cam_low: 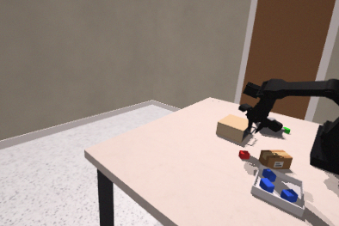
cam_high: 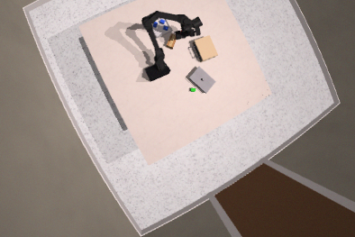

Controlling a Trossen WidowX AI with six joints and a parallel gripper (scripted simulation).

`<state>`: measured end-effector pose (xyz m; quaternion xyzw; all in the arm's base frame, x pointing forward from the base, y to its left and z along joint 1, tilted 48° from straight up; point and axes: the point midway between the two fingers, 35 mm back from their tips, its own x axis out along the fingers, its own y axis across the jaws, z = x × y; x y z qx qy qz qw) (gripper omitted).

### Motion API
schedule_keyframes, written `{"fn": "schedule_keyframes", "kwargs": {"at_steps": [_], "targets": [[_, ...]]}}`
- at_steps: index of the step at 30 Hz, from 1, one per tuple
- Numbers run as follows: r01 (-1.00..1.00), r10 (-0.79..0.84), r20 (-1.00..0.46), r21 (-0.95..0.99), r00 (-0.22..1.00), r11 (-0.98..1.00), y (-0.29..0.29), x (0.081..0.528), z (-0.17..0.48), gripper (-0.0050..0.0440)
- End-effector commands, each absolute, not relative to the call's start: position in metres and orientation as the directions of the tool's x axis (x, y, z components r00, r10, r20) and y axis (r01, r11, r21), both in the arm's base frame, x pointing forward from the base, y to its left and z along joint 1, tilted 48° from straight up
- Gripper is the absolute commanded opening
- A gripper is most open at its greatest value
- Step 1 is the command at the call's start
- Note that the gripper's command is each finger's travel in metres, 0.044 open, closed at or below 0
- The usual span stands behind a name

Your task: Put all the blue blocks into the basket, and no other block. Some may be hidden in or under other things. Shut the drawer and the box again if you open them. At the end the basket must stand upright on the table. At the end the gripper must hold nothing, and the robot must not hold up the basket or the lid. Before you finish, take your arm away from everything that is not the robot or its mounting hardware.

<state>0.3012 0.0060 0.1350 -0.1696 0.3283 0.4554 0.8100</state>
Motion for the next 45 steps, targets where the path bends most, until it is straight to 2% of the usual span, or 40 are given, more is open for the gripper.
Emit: {"fn": "schedule_keyframes", "kwargs": {"at_steps": [1,7,9,13,45], "targets": [[-0.86,0.621,-0.67,-0.053,0.407,0.507,-0.007,0.3,0.12,0.0148],[-0.862,0.615,-0.661,-0.098,0.43,0.498,-0.046,0.293,0.076,0.0148],[-0.852,0.593,-0.636,-0.214,0.493,0.478,-0.057,0.286,0.062,0.0148],[-0.852,0.593,-0.636,-0.214,0.493,0.478,-0.077,0.273,0.037,0.0148],[-0.852,0.593,-0.636,-0.214,0.493,0.478,-0.041,0.303,-0.002,0.0148]]}}
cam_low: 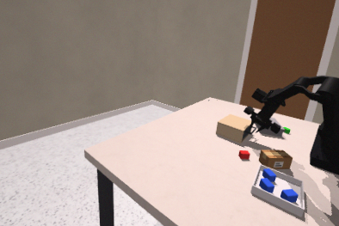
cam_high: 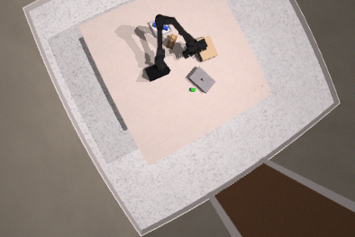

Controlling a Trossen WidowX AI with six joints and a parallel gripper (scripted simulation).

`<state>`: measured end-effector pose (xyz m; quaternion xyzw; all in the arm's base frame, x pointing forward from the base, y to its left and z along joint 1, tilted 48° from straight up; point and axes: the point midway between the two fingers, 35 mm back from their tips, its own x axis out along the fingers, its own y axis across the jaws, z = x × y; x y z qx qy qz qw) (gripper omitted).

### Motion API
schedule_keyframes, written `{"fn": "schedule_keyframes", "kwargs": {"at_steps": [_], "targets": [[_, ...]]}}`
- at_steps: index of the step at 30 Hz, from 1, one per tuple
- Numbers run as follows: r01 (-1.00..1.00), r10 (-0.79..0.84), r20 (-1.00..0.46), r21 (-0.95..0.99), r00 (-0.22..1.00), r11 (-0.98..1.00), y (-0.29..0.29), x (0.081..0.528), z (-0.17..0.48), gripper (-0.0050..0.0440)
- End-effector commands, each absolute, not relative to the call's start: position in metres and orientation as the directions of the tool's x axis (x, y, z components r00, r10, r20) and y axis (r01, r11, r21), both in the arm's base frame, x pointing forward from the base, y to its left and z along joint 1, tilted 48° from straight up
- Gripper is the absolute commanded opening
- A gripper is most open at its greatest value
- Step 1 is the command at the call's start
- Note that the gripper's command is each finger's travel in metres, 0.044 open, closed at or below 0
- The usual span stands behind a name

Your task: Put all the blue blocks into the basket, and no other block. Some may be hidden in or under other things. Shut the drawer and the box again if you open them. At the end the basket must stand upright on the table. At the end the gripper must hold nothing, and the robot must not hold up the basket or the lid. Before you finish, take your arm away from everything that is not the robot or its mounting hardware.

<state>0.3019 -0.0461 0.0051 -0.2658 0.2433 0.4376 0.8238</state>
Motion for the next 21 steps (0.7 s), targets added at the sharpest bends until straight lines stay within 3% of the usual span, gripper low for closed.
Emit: {"fn": "schedule_keyframes", "kwargs": {"at_steps": [1,9,10,21], "targets": [[-0.852,0.593,-0.636,-0.214,0.493,0.478,-0.0394,0.3046,-0.0038,0.0148],[-0.852,0.593,-0.636,-0.214,0.493,0.478,-0.0359,0.3075,-0.0076,0.0148],[-0.852,0.593,-0.636,-0.214,0.493,0.478,-0.0359,0.3075,-0.0076,0.0],[-0.852,0.593,-0.636,-0.214,0.493,0.478,-0.0359,0.3075,-0.0076,0.0]]}}
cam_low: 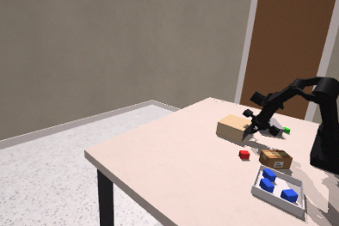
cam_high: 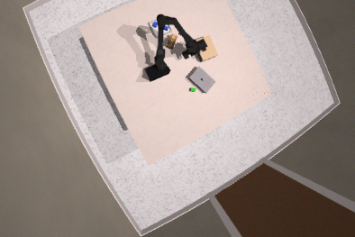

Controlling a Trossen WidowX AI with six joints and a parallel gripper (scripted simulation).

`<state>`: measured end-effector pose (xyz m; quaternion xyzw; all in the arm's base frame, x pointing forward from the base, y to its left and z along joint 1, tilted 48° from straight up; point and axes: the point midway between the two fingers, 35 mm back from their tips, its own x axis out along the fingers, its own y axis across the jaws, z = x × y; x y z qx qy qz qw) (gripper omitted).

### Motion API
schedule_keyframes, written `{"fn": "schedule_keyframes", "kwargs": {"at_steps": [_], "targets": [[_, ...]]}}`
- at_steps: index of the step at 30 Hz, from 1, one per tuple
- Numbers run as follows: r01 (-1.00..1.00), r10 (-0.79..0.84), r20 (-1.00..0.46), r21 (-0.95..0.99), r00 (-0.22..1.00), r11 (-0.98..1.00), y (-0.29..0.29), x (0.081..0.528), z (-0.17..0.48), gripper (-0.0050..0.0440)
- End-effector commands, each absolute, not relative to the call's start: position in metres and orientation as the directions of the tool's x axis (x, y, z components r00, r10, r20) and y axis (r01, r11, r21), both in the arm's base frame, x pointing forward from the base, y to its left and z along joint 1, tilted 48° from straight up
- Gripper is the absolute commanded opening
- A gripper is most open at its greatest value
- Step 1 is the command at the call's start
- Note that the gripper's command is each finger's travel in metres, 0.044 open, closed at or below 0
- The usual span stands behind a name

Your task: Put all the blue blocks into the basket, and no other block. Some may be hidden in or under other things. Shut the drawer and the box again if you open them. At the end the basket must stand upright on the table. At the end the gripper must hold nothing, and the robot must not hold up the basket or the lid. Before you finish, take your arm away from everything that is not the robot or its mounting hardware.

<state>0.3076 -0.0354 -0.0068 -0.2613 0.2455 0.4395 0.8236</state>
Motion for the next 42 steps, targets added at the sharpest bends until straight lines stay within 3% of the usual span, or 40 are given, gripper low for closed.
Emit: {"fn": "schedule_keyframes", "kwargs": {"at_steps": [1,21,26,42], "targets": [[-0.852,0.593,-0.636,-0.214,0.493,0.478,-0.036,0.308,-0.008,0.0],[-0.852,0.593,-0.636,-0.214,0.493,0.478,-0.028,0.278,-0.007,0.0],[-0.966,0.717,-0.671,0.006,0.187,0.258,-0.028,0.274,-0.007,0.0],[-0.969,0.721,-0.671,0.016,0.172,0.246,-0.022,0.251,-0.006,0.0]]}}
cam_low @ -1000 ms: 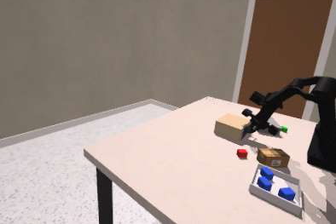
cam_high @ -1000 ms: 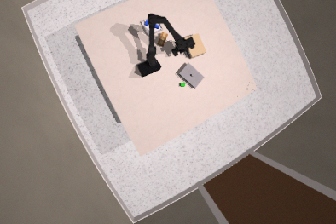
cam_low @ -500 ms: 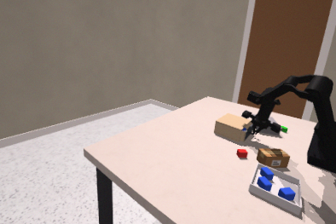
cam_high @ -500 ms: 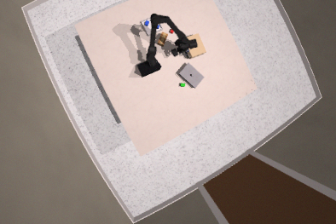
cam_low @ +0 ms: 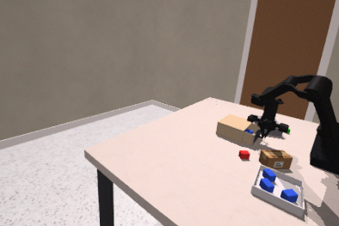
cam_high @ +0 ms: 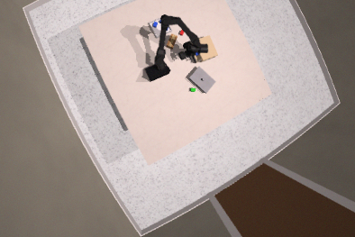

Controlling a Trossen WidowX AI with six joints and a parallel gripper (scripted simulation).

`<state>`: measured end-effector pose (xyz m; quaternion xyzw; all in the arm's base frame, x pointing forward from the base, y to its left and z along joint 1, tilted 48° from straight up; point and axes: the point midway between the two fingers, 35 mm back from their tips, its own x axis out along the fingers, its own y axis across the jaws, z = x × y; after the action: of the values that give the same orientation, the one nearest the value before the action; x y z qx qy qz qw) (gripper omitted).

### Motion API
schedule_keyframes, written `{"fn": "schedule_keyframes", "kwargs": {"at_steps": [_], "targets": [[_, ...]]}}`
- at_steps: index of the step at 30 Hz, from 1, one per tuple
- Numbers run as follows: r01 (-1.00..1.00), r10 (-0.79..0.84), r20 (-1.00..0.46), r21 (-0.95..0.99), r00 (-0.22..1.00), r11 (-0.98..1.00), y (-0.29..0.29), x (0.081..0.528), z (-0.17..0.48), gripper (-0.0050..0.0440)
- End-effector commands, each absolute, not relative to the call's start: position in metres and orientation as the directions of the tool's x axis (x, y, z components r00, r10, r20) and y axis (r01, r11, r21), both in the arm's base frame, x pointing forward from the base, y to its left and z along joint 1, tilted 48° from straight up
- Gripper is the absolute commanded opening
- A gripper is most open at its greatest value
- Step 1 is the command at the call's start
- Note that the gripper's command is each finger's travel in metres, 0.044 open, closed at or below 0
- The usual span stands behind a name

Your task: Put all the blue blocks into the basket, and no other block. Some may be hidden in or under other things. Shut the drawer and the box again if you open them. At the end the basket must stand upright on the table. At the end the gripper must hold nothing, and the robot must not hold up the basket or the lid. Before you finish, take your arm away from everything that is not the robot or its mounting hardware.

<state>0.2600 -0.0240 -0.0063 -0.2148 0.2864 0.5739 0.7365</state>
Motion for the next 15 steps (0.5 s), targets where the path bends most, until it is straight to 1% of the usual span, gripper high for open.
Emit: {"fn": "schedule_keyframes", "kwargs": {"at_steps": [1,8,15], "targets": [[-0.969,0.721,-0.671,0.016,0.172,0.246,-0.022,0.248,-0.006,0.0],[-0.969,0.721,-0.671,0.016,0.172,0.246,-0.017,0.23,-0.006,0.0],[-0.969,0.721,-0.671,0.016,0.172,0.246,-0.017,0.23,-0.006,0.0]]}}
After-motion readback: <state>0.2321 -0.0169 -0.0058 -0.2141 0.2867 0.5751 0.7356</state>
